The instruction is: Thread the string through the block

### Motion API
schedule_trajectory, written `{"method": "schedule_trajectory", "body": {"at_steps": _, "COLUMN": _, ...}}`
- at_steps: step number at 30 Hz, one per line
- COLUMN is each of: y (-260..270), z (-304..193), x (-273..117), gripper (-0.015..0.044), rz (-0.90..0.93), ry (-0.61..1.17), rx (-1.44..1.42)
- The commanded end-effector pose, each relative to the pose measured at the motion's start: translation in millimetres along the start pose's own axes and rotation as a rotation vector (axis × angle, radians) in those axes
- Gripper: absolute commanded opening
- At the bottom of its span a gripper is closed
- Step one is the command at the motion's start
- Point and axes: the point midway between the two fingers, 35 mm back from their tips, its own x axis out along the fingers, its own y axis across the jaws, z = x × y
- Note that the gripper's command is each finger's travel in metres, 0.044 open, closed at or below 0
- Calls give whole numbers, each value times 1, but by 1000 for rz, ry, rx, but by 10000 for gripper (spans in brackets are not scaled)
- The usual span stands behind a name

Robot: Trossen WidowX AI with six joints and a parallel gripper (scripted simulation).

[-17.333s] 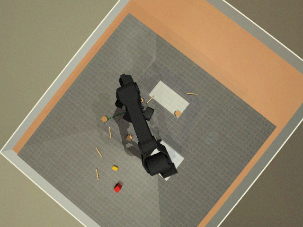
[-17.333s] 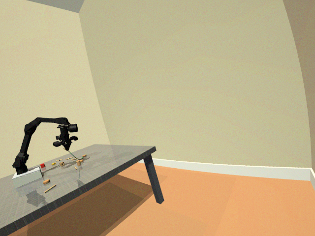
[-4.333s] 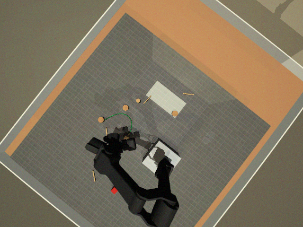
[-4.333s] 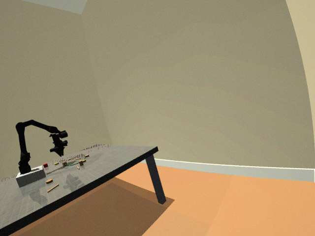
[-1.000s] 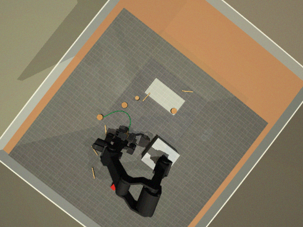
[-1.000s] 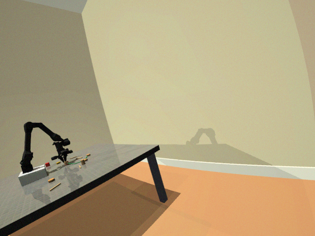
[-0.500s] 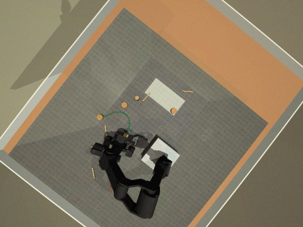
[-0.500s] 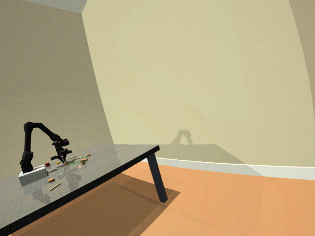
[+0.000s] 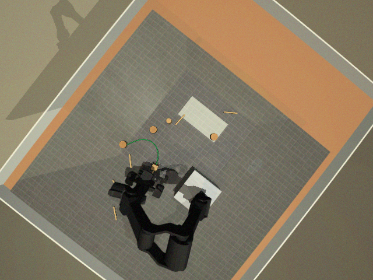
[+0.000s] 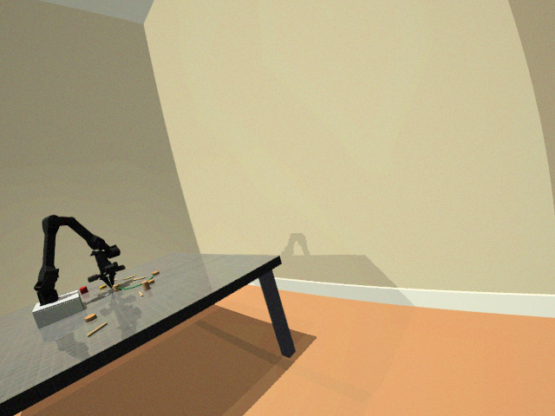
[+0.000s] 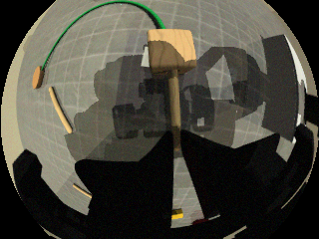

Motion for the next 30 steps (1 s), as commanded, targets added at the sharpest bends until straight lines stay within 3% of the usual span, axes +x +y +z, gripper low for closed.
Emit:
{"method": "schedule_trajectory", "body": {"at_steps": 1, "y": 2, "z": -6, "x": -2, "gripper": 0, "rz": 1, "ry": -3, "rx": 4}}
{"method": "schedule_trajectory", "body": {"at_steps": 30, "y": 2, "z": -45, "x": -5, "gripper": 0, "rz": -13, "ry": 1, "rx": 2}}
